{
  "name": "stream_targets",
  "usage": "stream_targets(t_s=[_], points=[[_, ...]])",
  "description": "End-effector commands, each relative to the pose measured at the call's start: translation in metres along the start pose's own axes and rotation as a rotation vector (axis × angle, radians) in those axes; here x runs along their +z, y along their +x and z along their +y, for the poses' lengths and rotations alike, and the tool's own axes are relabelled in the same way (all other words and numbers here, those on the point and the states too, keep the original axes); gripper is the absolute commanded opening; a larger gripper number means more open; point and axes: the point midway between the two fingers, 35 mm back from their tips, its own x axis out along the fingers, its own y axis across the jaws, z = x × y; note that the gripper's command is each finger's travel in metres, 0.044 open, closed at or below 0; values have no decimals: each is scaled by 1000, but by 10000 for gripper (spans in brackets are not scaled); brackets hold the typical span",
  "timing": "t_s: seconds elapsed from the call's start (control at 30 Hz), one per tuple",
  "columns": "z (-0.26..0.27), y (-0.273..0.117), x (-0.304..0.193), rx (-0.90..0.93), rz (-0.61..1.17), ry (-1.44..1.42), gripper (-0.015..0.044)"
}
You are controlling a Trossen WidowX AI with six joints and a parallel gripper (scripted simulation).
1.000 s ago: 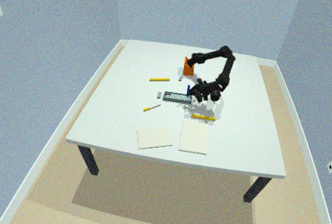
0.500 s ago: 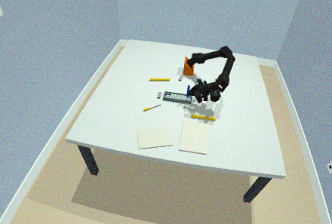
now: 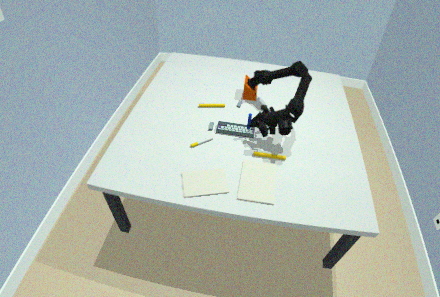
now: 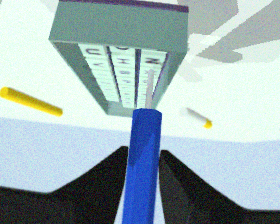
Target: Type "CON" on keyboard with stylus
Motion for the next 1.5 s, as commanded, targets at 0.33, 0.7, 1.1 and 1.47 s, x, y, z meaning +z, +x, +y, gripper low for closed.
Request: stream_targets(t_s=[0.33,0.7,1.1,1.47], points=[[0,2,5,-1,-4,2,81],[0,4,9,-1,-4,2,81],[0,4,9,-1,-4,2,81],[2,-14,-22,-1,-2,2,81]])
